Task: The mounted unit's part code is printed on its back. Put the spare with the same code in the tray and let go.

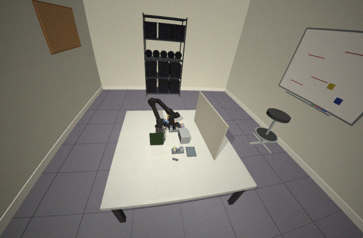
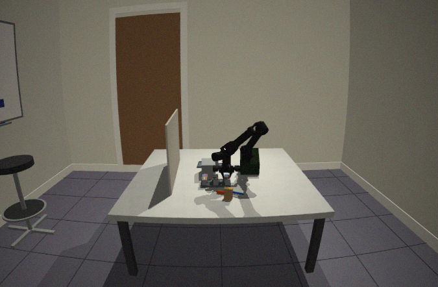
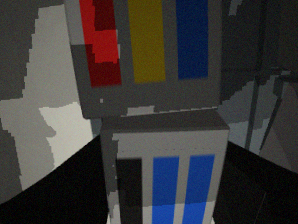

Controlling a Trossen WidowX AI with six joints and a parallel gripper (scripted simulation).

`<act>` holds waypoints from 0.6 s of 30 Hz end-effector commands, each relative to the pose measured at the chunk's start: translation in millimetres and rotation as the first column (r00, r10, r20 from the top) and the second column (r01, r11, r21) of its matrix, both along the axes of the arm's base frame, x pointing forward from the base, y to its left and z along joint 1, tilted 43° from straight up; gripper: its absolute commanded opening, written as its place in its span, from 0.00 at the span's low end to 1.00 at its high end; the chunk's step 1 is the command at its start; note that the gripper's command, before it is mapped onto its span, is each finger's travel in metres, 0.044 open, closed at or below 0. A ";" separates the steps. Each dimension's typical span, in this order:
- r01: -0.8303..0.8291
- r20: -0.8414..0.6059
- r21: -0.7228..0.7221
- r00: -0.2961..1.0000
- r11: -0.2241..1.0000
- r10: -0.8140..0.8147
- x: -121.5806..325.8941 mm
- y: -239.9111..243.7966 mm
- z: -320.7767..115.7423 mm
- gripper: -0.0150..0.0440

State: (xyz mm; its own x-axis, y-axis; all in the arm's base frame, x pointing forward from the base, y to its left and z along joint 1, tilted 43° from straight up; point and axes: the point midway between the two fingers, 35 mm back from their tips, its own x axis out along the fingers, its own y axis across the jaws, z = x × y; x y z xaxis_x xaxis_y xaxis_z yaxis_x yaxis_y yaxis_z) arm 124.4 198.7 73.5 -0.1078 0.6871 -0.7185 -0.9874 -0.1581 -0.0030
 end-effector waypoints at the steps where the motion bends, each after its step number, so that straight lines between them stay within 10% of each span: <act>1: 0.000 0.001 0.000 1.000 1.000 0.000 0.1 0.0 0.2 0.37; 18: 0.000 0.004 -0.012 1.000 1.000 0.000 6.9 -16.1 14.4 0.25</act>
